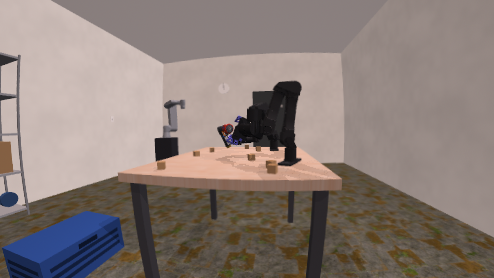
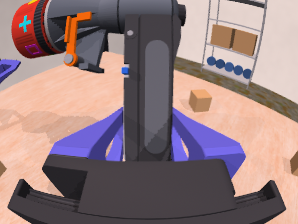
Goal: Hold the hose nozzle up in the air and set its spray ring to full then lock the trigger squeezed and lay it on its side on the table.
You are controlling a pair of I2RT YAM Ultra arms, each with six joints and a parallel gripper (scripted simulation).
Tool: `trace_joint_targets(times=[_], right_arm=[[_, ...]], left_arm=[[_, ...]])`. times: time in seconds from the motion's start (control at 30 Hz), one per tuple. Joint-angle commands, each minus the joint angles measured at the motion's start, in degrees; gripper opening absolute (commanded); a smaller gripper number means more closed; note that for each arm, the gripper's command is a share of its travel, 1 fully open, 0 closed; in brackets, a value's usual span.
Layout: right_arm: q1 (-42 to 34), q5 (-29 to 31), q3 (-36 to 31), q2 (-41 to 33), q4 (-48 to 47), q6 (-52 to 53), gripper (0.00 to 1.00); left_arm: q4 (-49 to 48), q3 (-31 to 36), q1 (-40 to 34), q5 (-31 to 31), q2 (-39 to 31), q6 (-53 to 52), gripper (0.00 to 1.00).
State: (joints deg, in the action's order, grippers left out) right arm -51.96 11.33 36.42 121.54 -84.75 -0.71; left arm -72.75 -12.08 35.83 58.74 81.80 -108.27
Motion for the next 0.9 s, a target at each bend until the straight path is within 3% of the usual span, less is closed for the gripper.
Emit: trace_joint_targets(times=[0.0, 0.87], right_arm=[[-0.28, -0.05, 1.68, -2.28, -5.25, 0.67, 0.35], [-0.31, -0.06, 1.68, -2.27, -5.25, 0.67, 0.35]], left_arm=[[-0.25, -0.87, 0.78, 1.7, -1.58, 1.14, 0.87], [-0.13, 0.34, -0.79, 0.71, 0.16, 1.12, 0.87]])
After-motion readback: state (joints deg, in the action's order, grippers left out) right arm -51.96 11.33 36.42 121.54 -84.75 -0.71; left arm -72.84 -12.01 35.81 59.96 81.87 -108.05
